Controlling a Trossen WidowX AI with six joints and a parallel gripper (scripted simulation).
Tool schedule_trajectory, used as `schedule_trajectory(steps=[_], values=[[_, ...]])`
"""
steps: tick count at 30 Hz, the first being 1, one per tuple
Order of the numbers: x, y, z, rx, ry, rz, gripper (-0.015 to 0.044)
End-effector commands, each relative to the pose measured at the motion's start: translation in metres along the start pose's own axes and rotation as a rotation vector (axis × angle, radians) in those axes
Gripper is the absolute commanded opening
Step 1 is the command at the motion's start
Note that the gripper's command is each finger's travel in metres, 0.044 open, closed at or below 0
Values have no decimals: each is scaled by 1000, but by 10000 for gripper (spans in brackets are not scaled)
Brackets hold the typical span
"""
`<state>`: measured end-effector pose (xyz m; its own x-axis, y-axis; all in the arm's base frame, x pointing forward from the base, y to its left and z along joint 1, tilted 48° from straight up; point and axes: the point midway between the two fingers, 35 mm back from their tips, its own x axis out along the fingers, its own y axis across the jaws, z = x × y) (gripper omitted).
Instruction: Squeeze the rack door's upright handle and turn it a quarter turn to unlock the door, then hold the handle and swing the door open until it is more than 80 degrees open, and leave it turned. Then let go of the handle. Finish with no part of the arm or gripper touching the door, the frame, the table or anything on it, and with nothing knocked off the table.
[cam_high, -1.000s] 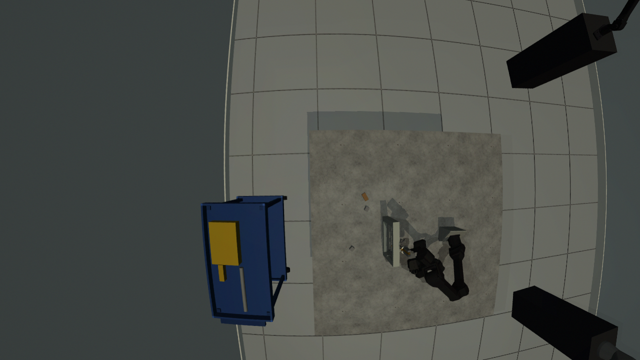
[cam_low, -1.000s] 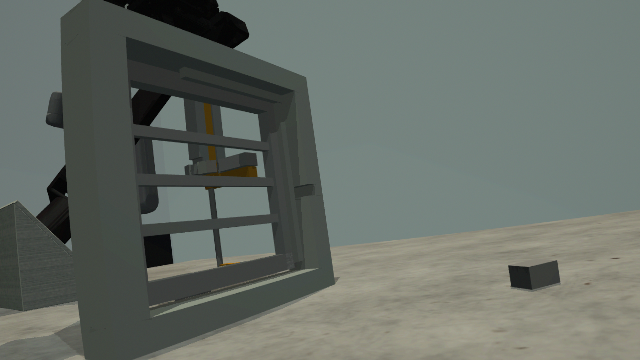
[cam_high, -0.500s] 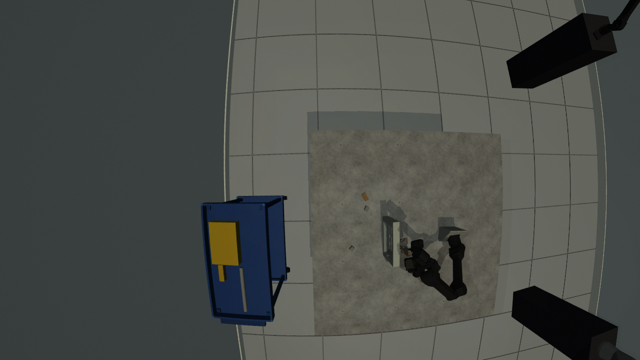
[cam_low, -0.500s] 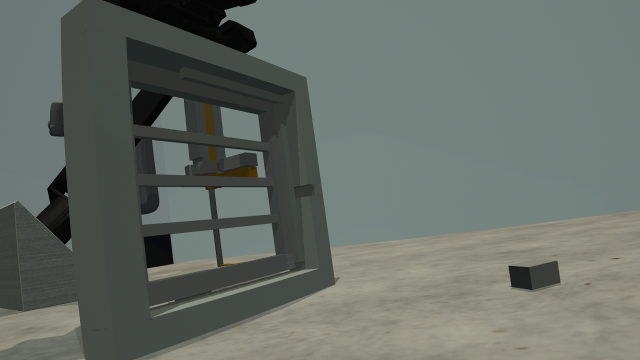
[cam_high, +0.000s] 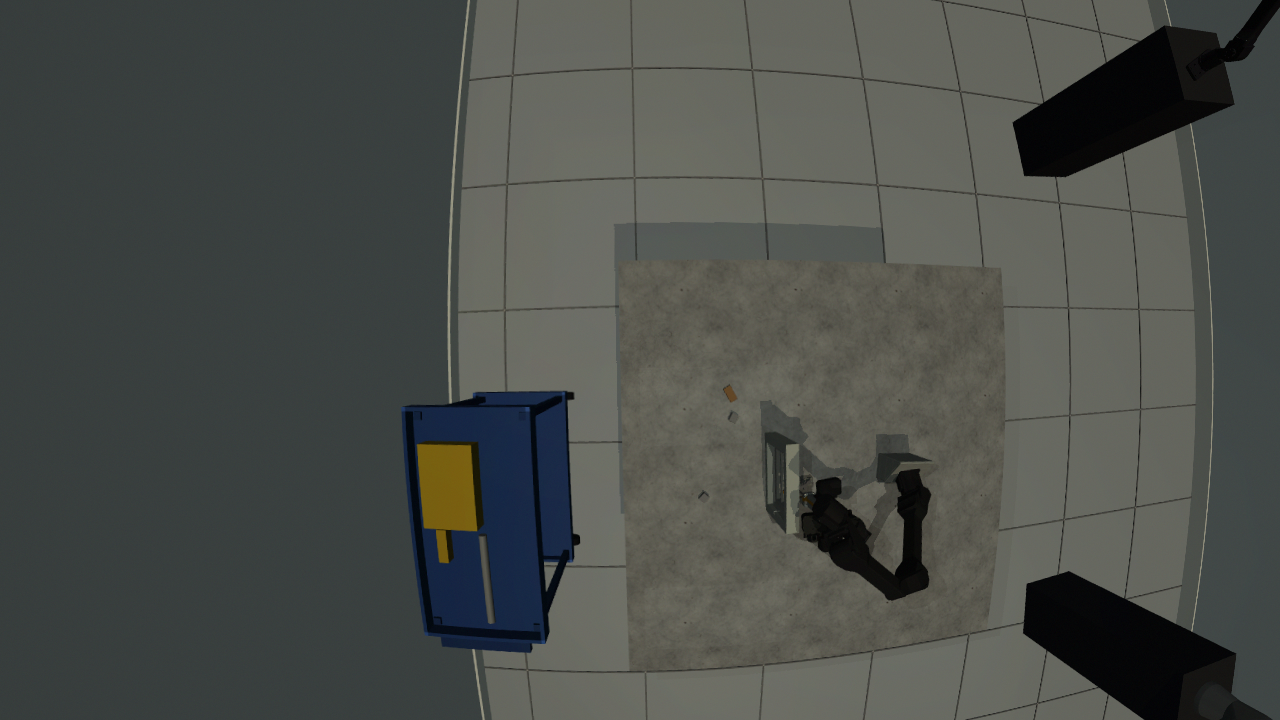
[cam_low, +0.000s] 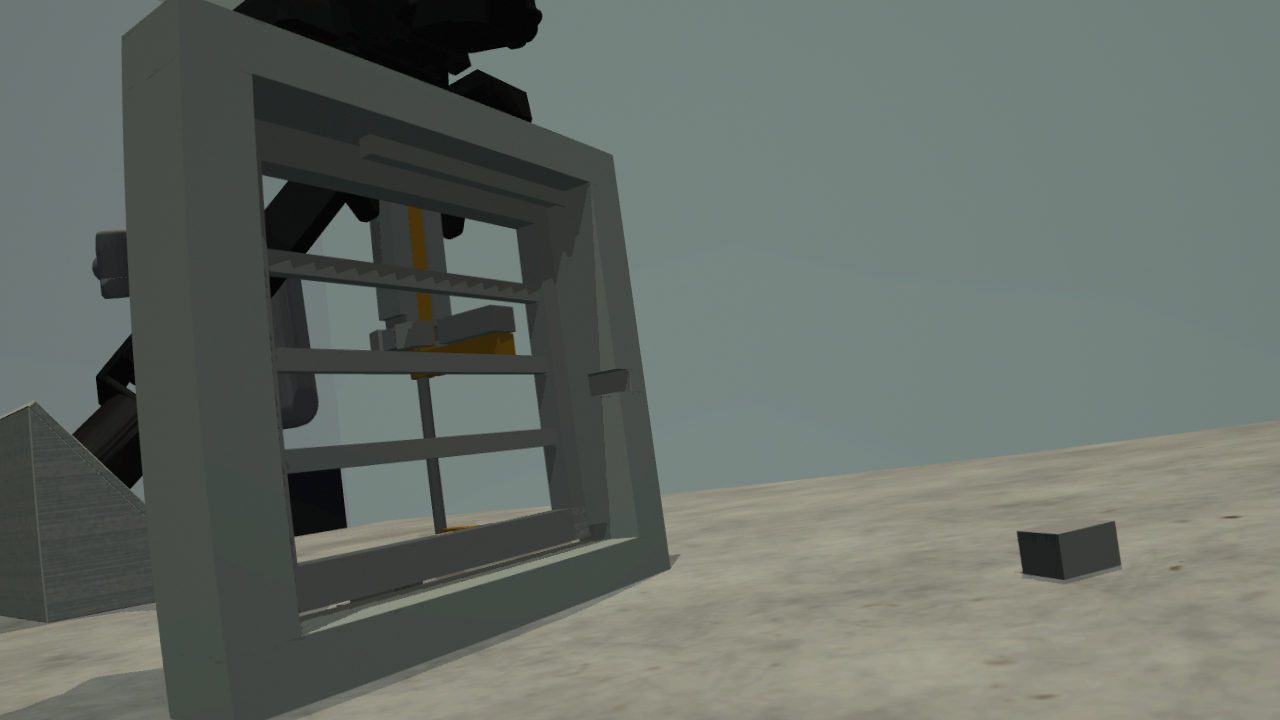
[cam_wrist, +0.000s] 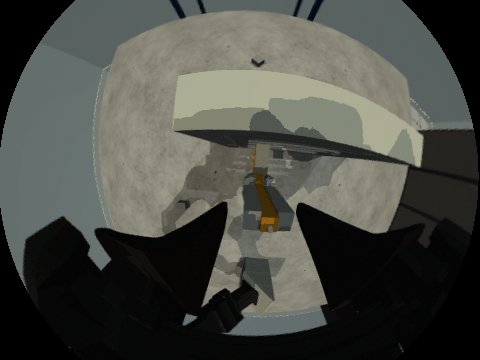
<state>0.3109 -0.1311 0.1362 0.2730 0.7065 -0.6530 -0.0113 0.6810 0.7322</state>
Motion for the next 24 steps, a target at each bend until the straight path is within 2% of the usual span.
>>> schedule_trajectory(steps=[1,14,21,24], values=[[11,-2,-2,23,37,3,288],[29,-2,-2,47,103,-6,288],[29,-2,-2,47,103,-6,105],[29,-2,-2,47,103,-6,85]])
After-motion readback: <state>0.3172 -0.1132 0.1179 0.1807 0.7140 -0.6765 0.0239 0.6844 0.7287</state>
